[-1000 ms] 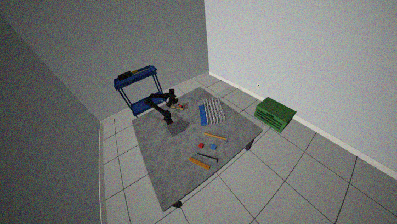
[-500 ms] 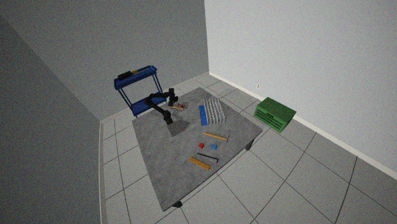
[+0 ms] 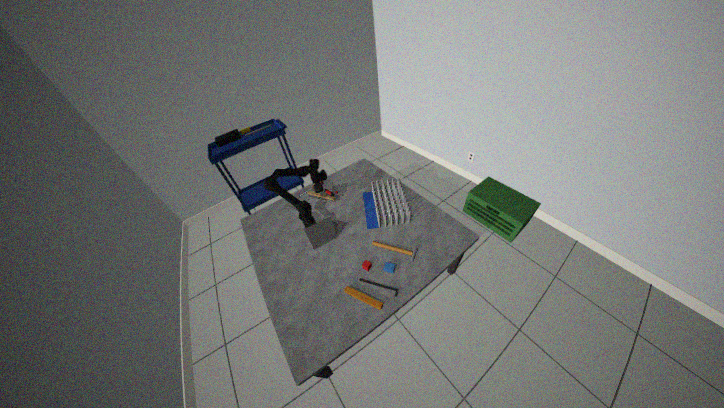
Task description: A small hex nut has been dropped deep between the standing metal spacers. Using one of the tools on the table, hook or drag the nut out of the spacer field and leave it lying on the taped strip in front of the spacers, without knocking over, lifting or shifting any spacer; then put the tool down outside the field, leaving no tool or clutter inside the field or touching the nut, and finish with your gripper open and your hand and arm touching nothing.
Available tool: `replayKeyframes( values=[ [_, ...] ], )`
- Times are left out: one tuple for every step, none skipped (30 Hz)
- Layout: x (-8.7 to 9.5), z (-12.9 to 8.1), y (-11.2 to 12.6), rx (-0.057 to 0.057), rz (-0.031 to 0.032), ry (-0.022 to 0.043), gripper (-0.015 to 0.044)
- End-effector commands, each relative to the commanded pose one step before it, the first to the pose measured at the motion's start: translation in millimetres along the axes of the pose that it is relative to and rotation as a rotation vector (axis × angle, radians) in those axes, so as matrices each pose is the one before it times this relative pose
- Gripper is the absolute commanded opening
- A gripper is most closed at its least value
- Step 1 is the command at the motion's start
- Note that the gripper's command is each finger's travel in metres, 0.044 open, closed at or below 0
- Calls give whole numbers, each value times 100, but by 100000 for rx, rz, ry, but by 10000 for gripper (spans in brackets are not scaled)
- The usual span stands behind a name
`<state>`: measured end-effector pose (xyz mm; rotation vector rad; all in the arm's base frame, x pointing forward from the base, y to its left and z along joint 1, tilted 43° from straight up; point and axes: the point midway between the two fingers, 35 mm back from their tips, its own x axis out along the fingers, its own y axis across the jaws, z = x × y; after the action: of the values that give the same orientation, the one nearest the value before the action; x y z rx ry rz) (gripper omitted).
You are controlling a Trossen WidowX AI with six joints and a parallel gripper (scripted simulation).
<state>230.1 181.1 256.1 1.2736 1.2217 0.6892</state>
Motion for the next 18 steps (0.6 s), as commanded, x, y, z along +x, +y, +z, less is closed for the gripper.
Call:
replayKeyframes(
  values=[
    [-176, 1114, 67, -13262, -2056, -4630, 0],
    [-33, 226, -51, -2952, -574, -930, 0],
    [-33, 224, -59, -2952, -606, -908, 0],
    [-33, 222, -67, -2953, -638, -886, 0],
    [-33, 219, -75, -2953, -669, -862, 0],
    [-32, 217, -83, -2953, -699, -837, 0],
    [-32, 214, -90, -2953, -728, -811, 0],
    [-32, 211, -98, -2953, -757, -785, 0],
    [-31, 206, -106, -2951, -786, -755, 0],
    [-16, 176, -134, -2901, -881, -666, 0],
    [-15, 171, -140, -2902, -904, -633, 0],
    [-15, 166, -146, -2903, -926, -600, 0],
    [-15, 160, -152, -2904, -948, -566, 0],
    [-12, 152, -158, -2906, -967, -521, 0],
    [-6, 135, -163, -2909, -981, -449, 0],
    [-6, 129, -167, -2910, -997, -413, 0],
    [-5, 123, -172, -2912, -1012, -376, 0],
    [-5, 117, -176, -2913, -1025, -339, 0]
  ],
)
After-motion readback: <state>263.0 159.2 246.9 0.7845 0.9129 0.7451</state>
